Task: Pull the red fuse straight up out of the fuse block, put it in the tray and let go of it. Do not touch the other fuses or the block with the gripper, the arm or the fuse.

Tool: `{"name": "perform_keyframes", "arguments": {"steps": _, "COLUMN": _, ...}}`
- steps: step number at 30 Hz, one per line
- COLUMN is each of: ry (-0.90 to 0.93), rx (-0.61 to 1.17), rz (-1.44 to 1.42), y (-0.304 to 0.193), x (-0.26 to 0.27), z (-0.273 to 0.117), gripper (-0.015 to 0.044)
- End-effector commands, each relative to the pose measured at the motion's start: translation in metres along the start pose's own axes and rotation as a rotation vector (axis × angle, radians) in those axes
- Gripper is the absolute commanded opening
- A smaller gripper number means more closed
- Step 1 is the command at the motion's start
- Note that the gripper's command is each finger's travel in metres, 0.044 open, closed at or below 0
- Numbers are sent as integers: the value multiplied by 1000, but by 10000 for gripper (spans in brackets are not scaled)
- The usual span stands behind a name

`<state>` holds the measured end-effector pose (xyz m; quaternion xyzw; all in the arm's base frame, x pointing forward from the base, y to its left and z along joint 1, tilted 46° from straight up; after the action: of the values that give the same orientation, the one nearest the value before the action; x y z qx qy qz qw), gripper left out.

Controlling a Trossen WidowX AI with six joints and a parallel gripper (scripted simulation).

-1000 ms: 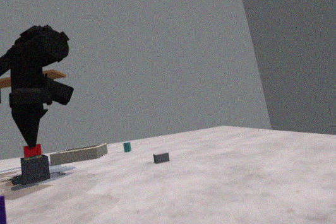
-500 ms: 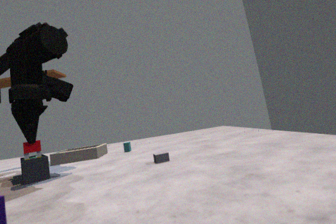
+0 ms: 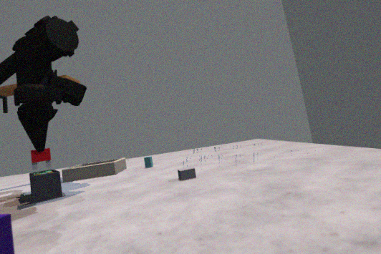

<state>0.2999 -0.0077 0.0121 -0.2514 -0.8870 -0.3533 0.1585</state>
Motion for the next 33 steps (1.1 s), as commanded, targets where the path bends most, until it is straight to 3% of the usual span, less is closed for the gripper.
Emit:
{"name": "perform_keyframes", "arguments": {"steps": 1, "ry": -6, "rx": 4, "rz": -10, "y": 1, "x": 0, "z": -9, "gripper": 0}}
{"name": "perform_keyframes", "arguments": {"steps": 12, "ry": -8, "rx": 5, "rz": -10, "y": 6, "x": 2, "z": -18, "gripper": 0}}
{"name": "perform_keyframes", "arguments": {"steps": 33, "ry": -15, "rx": 8, "rz": -9, "y": 133, "x": 94, "z": -17, "gripper": 0}}
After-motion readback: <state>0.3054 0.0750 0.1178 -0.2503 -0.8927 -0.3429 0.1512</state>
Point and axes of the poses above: the point midway between the two fingers, 35 mm back from their tips, its own z axis out along the fingers, its own x axis across the jaws, y = z × x, the point moved 7 cm from there along -z, back along the fingers, and after that the axes turned 11 degrees about -z, right-handed, at the moved point
